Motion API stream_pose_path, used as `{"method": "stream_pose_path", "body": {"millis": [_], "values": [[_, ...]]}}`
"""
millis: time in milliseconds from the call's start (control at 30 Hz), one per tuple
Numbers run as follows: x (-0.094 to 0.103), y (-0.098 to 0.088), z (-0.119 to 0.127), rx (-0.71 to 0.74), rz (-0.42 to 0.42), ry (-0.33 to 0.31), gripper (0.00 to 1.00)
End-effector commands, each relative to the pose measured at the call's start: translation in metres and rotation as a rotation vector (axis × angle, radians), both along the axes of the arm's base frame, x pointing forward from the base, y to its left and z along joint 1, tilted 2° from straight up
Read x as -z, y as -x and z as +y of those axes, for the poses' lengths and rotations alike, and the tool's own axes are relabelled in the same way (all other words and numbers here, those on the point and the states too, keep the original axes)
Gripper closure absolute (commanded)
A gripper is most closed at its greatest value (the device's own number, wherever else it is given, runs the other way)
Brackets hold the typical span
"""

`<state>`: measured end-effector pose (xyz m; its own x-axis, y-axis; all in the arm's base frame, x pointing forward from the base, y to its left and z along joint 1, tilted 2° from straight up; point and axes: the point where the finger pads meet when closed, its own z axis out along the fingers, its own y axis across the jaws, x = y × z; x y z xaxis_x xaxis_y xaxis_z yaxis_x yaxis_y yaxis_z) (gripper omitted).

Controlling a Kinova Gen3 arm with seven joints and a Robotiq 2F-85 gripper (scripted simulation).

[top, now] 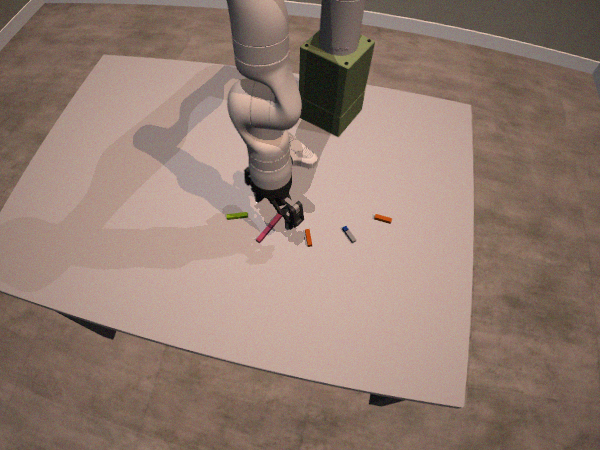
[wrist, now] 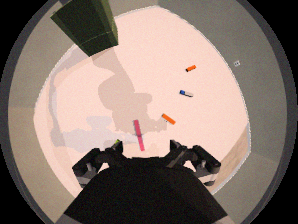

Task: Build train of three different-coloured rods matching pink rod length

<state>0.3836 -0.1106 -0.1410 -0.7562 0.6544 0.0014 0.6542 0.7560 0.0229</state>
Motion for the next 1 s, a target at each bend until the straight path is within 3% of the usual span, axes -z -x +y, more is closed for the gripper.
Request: {"method": "stream_pose_path", "body": {"millis": [0,33,300,500,533,967], "values": [[0.003,0.007,-0.028,0.109,0.004,-0.007,0.0],[0.003,0.007,-0.028,0.109,0.004,-0.007,0.0],[0.01,0.03,-0.09,0.589,0.011,-0.018,0.0],[0.011,0.034,-0.098,0.656,0.012,-0.02,0.0],[0.011,0.034,-0.098,0.656,0.012,-0.02,0.76],[0.011,0.034,-0.098,0.656,0.012,-0.02,0.76]]}}
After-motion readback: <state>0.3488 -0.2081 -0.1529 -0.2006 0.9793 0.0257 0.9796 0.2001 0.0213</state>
